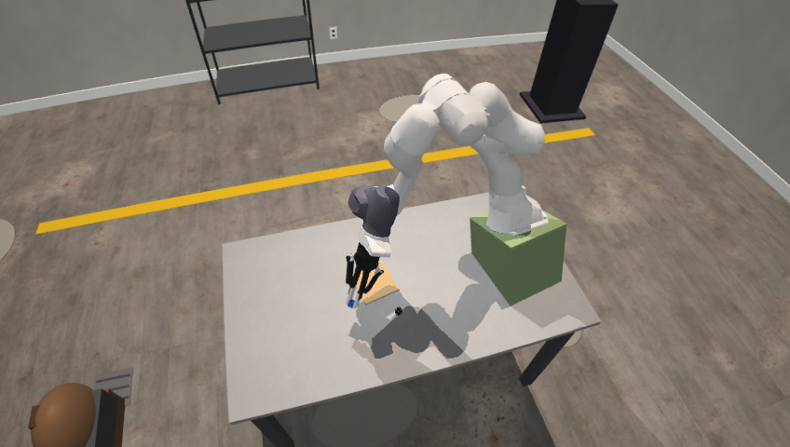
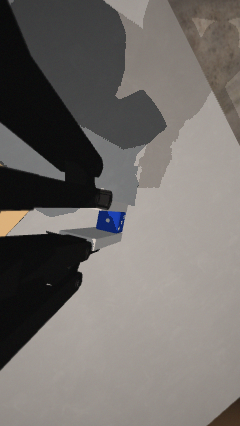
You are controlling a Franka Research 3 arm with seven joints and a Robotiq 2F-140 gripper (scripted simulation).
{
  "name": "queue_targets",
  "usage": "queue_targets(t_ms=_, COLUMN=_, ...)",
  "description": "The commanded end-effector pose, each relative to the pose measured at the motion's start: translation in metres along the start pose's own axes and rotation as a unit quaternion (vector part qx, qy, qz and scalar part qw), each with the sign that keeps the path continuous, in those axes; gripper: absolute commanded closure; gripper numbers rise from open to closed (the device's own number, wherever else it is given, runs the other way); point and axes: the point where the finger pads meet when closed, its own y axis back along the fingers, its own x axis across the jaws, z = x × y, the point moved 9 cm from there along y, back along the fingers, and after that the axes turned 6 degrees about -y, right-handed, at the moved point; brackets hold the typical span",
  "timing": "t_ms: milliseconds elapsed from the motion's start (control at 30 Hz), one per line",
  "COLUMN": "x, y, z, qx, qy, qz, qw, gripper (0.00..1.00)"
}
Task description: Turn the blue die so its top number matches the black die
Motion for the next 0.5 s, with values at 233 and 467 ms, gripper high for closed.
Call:
queue_targets(t_ms=233, x=0.009, y=-0.001, z=-0.005, qx=0.005, qy=-0.166, qz=0.021, qw=0.986, gripper=0.91)
queue_targets(t_ms=467, x=0.014, y=-0.001, z=-0.007, qx=0.009, qy=-0.258, qz=0.032, qw=0.966, gripper=0.91)
